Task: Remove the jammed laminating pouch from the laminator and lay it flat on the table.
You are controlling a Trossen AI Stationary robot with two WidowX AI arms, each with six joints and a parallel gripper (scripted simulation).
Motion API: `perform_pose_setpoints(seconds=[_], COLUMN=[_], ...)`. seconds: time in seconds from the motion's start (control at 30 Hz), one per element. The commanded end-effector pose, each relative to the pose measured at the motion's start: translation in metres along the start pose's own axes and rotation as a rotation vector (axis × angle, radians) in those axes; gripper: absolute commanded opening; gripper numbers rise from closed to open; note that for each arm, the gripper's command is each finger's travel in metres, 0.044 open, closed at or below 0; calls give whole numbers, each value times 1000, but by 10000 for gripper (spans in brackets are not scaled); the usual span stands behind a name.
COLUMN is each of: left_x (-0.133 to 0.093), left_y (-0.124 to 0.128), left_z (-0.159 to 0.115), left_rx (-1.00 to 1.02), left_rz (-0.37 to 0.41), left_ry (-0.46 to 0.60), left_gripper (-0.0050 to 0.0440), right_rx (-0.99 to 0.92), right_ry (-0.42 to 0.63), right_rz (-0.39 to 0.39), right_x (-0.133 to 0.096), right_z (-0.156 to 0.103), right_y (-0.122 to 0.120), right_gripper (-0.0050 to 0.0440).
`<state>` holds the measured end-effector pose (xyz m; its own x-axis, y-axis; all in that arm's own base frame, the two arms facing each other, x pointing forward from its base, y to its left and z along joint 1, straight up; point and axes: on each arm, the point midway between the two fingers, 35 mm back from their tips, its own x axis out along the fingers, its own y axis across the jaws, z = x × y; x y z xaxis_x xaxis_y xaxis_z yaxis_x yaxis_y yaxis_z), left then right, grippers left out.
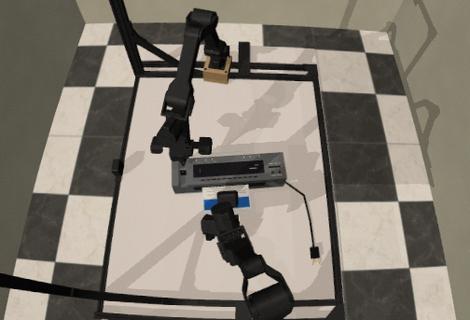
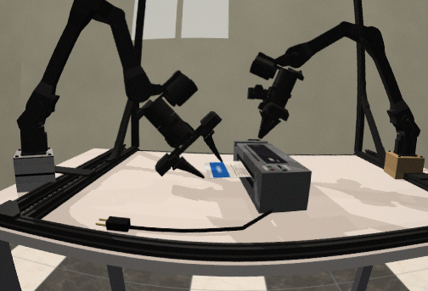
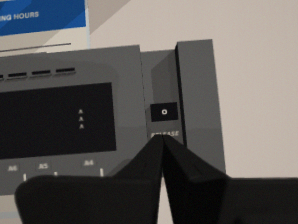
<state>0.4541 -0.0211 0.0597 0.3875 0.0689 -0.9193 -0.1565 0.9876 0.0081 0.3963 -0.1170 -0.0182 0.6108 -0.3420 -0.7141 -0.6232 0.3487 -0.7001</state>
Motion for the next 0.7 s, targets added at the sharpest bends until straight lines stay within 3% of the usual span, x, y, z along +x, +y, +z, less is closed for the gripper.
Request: perform_pose_setpoints(seconds=[0.0,0.57,0.6,0.67], left_x=[-11,-11,-1,17], left_y=[-1,-1,-1,-3], left_z=[9,9,9,9], left_rx=[-3,-3,-4,-6], left_rz=[-7,-7,-8,-11], left_ry=[-32,-32,-38,-50], left_gripper=[-50,-50,-50,-50], right_rx=[2,1,5,5], right_ry=[-9,-9,-7,-7], right_rz=[-31,-33,-32,-32], right_x=[2,2,-1,-1], right_z=[2,2,2,2], right_y=[-14,-14,-13,-13], right_gripper=[266,266,-50,-50])
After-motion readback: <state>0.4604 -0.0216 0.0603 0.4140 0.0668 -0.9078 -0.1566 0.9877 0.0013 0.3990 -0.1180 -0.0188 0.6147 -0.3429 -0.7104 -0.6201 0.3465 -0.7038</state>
